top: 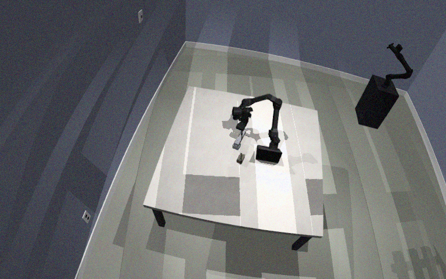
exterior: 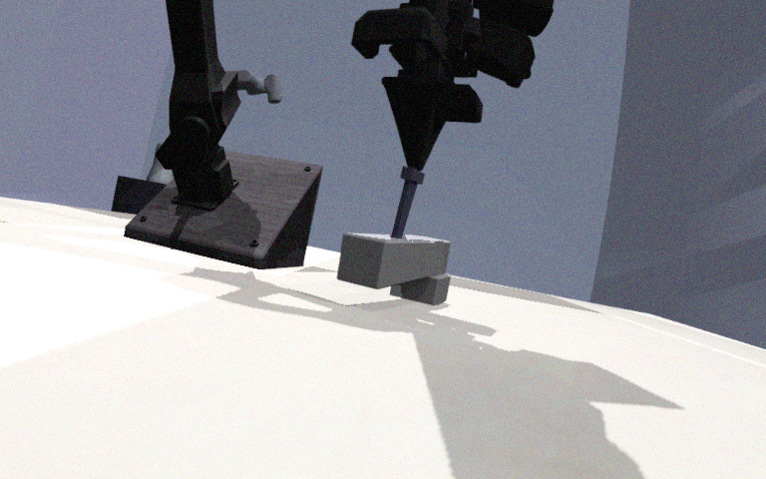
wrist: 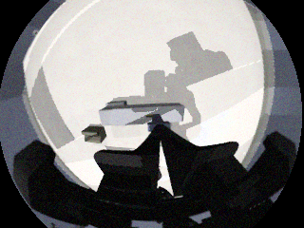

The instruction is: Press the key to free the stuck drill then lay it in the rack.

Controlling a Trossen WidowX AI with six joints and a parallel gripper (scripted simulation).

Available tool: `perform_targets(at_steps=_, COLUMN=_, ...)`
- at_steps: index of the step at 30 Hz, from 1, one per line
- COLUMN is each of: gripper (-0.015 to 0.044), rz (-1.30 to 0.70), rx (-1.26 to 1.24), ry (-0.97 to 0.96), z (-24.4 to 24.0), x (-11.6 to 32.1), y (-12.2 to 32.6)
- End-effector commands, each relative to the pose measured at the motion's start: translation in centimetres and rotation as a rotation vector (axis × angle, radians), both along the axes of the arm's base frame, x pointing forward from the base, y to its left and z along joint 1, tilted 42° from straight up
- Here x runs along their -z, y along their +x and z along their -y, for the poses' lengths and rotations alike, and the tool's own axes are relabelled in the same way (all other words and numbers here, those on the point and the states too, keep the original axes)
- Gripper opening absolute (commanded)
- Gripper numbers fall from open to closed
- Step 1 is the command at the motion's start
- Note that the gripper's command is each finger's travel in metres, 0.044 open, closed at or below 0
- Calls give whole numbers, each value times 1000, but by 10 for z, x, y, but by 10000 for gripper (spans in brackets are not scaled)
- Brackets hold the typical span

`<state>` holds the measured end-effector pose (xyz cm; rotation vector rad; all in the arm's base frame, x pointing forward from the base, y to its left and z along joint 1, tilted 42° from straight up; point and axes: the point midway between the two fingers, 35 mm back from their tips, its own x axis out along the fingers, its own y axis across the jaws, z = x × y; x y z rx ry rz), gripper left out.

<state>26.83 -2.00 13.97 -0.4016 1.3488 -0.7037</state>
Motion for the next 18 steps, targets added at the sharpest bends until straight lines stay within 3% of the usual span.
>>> perform_targets(at_steps=1, gripper=0, rz=-22, rx=15, ry=-4, z=6, x=7, y=-4)
perform_targets(at_steps=18, gripper=0, rz=-22, rx=15, ry=-4, z=9, x=12, y=-7)
